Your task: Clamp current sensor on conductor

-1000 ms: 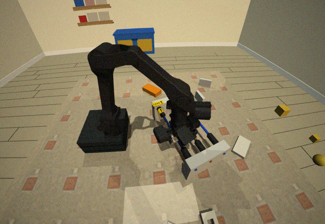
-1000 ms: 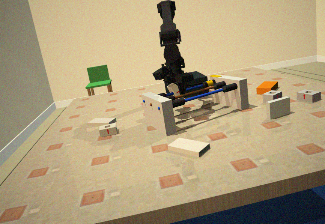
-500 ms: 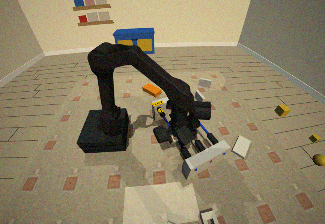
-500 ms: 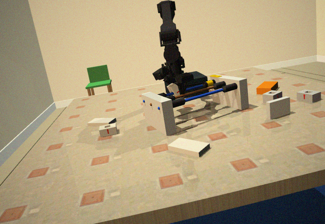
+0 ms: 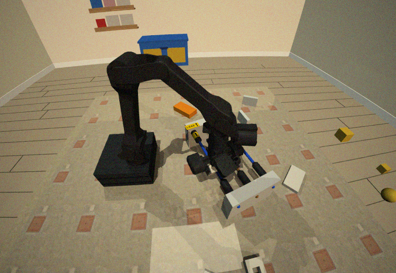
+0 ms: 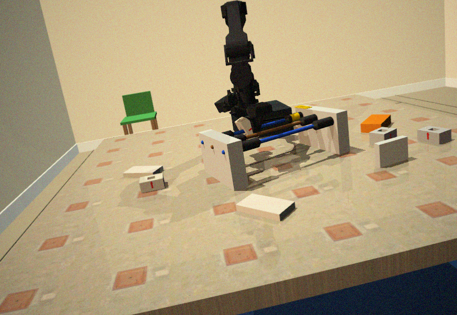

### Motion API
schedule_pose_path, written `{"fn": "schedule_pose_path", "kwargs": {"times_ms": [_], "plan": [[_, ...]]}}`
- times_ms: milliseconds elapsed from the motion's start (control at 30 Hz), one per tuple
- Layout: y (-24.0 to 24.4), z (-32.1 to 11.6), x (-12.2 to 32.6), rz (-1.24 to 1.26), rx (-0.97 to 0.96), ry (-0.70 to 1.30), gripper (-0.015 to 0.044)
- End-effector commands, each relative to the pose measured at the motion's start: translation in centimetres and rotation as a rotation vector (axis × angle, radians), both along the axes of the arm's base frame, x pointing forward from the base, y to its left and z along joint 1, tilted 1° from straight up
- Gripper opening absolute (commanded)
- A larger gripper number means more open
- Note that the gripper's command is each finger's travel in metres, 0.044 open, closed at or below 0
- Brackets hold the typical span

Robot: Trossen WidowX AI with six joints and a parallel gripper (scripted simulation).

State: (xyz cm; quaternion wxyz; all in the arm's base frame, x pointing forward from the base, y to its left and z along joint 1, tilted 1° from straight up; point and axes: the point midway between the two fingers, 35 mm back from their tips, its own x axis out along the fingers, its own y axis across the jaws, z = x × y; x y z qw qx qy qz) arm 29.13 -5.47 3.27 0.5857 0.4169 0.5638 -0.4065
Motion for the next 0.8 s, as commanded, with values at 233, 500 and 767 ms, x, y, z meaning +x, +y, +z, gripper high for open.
{"fn": "schedule_pose_path", "kwargs": {"times_ms": [233, 500, 767], "plan": [[-1.1, 2.2, -0.3, -0.003, -0.01, 0.011, 0.044], [-1.2, 1.3, -0.2, -0.005, 0.01, -0.037, 0.044], [-1.2, 0.1, -0.2, -0.004, 0.016, -0.061, 0.044]]}}
